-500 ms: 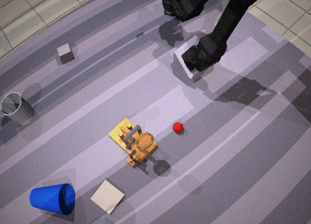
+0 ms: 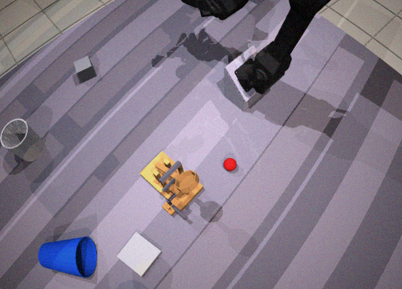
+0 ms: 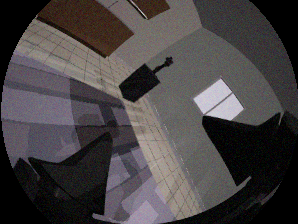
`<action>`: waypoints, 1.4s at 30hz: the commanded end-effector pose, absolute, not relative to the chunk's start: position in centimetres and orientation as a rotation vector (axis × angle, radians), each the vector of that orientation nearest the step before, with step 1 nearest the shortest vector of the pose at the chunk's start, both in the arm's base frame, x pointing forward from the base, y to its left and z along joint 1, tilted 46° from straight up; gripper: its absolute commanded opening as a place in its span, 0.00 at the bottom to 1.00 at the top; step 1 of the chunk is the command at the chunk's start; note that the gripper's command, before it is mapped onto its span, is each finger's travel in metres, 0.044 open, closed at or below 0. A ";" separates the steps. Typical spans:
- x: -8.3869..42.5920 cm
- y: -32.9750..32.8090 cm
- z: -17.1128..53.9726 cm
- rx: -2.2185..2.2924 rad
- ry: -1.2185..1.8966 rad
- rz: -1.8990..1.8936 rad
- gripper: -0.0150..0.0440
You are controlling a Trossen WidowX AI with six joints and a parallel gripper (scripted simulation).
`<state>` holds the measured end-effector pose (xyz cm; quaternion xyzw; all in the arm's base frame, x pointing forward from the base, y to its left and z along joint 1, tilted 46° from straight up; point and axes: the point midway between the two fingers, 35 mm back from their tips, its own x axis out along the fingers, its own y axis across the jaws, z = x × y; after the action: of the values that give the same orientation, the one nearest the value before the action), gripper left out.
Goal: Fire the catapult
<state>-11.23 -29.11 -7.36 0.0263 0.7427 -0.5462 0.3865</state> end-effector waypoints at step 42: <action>20.5 -26.5 -6.3 0.790 1.300 -0.823 1.00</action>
<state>18.33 -27.90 -7.18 0.3128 0.5767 -0.3808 0.6516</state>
